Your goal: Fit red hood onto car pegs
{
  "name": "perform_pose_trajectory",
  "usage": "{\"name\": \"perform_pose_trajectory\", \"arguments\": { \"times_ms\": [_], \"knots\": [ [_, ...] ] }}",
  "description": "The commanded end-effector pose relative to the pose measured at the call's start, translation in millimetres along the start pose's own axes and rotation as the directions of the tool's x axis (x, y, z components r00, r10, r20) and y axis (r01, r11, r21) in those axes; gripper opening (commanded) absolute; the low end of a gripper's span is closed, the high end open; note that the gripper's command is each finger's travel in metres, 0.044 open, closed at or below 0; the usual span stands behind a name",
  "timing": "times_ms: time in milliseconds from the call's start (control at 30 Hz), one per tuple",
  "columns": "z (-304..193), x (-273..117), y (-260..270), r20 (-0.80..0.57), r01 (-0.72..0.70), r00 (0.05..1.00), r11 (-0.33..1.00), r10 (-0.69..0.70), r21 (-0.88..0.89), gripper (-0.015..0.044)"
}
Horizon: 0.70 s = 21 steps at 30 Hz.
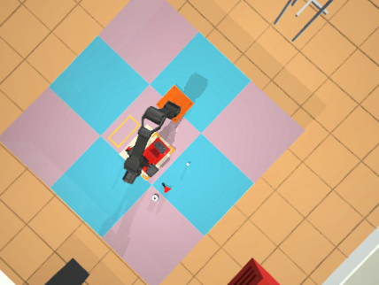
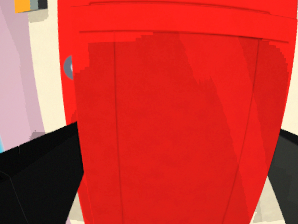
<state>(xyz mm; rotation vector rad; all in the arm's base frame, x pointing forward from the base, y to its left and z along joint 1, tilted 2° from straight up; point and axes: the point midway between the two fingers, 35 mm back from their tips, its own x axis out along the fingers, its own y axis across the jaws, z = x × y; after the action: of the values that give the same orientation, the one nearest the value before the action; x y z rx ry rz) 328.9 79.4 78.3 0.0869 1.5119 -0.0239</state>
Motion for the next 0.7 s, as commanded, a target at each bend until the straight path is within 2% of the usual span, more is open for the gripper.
{"name": "perform_pose_trajectory", "arguments": {
  "times_ms": [0, 300, 667],
  "knots": [
    [0.1, 1.7, -0.1, 0.001, 0.001, 1.000, 1.000, -0.001, 0.003, 0.0000],
    [-0.1, 1.5, 0.0, 0.000, 0.000, 1.000, 1.000, 0.000, 0.000, 0.0000],
    [-0.2, 2.1, -0.1, 0.000, 0.000, 1.000, 1.000, 0.000, 0.000, 0.0289]
  ]
}}
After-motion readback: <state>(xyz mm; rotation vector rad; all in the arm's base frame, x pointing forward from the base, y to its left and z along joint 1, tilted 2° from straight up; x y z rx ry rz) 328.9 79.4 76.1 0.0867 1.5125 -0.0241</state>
